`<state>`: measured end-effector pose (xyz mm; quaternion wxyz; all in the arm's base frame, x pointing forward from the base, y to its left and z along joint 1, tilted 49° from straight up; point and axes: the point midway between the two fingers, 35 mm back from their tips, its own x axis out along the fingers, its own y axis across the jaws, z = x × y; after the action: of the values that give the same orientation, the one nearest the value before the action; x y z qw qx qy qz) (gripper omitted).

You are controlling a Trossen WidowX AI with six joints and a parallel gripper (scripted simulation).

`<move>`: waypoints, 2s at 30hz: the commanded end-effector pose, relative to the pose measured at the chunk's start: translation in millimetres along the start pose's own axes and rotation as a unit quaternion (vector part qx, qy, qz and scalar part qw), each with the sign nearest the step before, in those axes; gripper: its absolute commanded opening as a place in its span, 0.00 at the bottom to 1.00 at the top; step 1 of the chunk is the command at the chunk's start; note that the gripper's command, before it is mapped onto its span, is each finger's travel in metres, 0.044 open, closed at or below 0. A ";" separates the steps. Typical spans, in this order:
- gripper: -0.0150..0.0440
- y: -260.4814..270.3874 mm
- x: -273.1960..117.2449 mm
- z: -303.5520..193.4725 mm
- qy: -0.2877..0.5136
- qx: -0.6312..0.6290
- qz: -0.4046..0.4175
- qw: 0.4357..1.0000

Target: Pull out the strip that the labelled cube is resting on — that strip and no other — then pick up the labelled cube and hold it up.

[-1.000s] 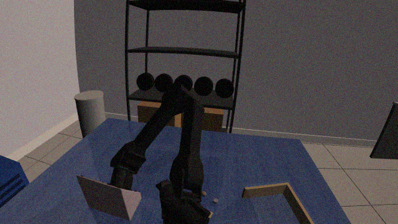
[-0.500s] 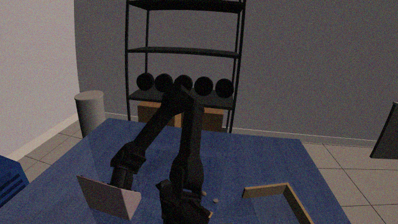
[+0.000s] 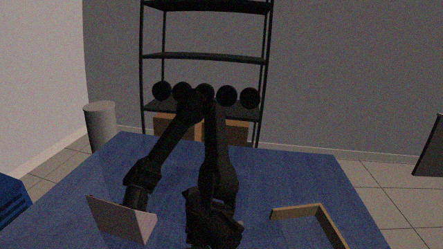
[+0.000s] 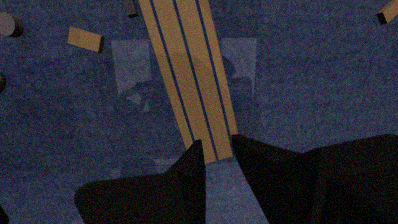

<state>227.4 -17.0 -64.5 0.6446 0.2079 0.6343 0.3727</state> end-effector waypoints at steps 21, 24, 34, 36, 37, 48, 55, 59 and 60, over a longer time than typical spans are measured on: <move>1.00 11.3 -12.6 85.7 -0.002 0.021 0.002 1.000; 1.00 12.6 -14.3 96.4 -0.002 0.021 0.002 1.000; 1.00 17.2 -19.3 131.9 -0.002 0.021 0.002 1.000; 1.00 18.1 -20.1 139.1 -0.002 0.021 0.002 1.000; 1.00 18.5 -20.5 142.5 -0.002 0.020 0.002 1.000; 1.00 24.0 -22.9 182.2 -0.003 0.020 0.002 1.000; 0.82 25.0 -18.9 188.8 -0.003 0.020 0.002 1.000; 0.68 24.9 -12.3 189.2 -0.003 0.020 0.002 1.000; 0.68 24.8 -10.7 189.3 -0.003 0.020 0.002 1.000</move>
<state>407.7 23.7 -12.9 0.6449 0.2201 0.6374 0.3597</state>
